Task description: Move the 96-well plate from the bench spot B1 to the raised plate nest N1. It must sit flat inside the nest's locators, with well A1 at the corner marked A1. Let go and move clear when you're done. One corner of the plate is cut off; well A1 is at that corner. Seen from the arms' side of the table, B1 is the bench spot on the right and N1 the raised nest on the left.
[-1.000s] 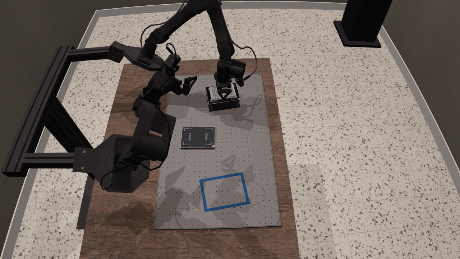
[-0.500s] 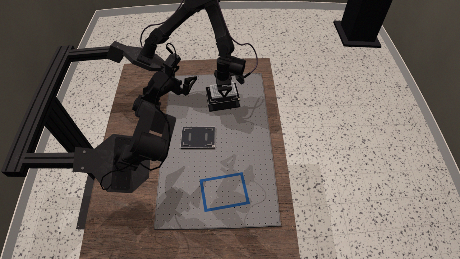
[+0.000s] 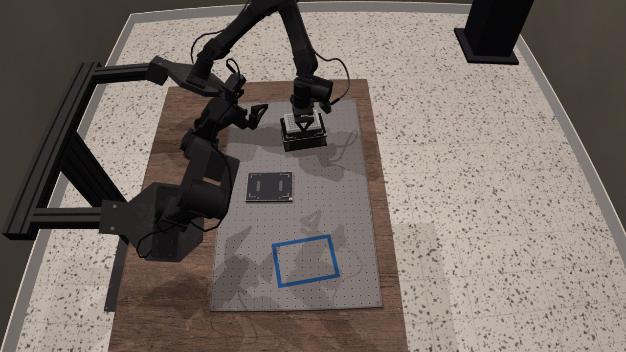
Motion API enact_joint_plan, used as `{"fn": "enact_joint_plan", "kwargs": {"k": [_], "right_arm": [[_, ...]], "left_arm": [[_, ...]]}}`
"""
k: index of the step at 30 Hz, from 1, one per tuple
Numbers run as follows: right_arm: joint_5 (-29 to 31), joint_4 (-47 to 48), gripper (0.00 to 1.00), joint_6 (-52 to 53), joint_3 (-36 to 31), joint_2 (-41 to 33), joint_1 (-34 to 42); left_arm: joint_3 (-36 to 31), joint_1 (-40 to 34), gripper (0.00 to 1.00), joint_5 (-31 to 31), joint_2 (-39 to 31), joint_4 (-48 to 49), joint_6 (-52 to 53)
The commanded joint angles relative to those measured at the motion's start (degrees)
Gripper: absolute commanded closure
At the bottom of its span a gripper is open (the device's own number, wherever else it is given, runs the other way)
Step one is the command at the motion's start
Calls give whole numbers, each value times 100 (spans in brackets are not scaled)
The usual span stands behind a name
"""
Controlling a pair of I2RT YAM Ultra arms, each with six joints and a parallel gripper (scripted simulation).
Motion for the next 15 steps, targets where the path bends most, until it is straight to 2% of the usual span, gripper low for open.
{"fn": "enact_joint_plan", "kwargs": {"k": [1, 15], "right_arm": [[-23, 106, 0, -12, 21, 0, 60], [-23, 106, 0, -12, 21, 0, 60]], "left_arm": [[-65, -136, 19, -115, -170, -95, -43], [-75, -68, 19, 4, -90, 256, 124]]}}
